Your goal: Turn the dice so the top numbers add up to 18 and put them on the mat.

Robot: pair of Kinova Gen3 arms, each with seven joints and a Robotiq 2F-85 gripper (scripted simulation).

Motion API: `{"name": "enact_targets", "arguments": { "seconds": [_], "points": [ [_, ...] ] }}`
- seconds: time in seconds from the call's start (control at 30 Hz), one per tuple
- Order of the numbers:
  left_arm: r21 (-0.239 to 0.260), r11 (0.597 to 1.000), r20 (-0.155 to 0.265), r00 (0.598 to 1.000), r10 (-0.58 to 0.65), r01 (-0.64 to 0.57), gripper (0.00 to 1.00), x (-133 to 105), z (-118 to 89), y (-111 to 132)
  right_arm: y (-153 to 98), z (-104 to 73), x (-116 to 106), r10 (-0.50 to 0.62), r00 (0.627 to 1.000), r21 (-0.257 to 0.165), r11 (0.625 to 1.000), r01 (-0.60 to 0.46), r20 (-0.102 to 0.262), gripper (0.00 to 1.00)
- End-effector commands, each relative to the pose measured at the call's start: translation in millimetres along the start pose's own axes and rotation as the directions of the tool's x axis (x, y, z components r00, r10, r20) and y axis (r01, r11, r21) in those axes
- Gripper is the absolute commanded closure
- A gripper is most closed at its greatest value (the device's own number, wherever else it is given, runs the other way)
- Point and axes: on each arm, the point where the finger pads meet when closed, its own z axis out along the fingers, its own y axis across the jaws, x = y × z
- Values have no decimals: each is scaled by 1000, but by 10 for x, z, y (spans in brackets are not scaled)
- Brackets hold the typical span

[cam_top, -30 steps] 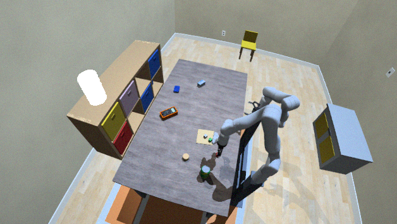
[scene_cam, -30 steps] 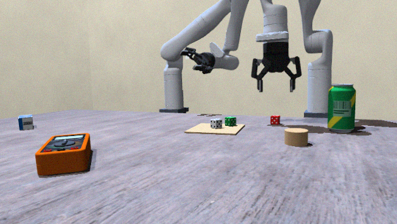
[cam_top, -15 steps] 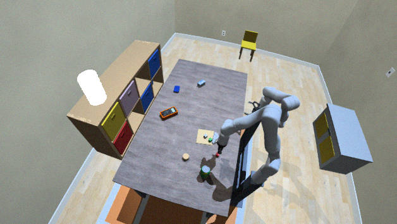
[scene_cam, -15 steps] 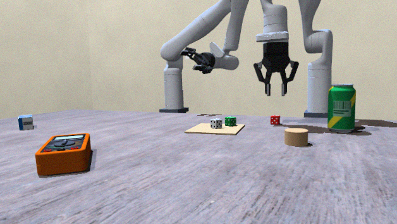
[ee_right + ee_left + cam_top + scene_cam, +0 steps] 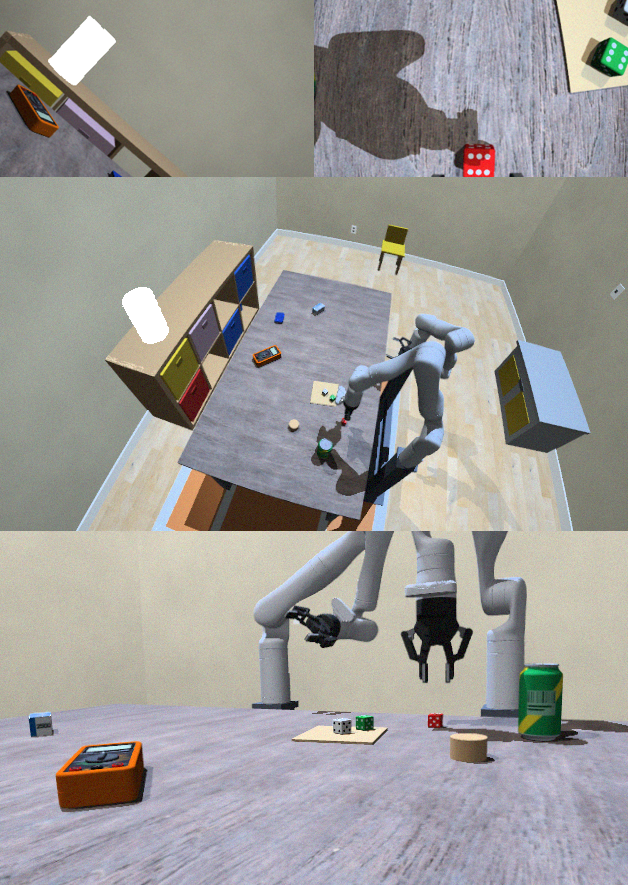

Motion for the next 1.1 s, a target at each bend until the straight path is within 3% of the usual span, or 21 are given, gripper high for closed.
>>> {"name": "enact_targets", "arguments": {
  "seconds": [0.0,0.53,1.07],
  "points": [
    [0,1000,-1,1000,0,0,536,4,-4,1,3,0,4,1,1000,0,1000,-1,0,2],
    [0,1000,-1,1000,0,0,536,4,20,2,3,0,4,1,1000,0,1000,-1,0,2],
    [-1,1000,-1,1000,0,0,536,2,177,6,3,0,4,1,1000,0,1000,-1,0,2]
  ]
}}
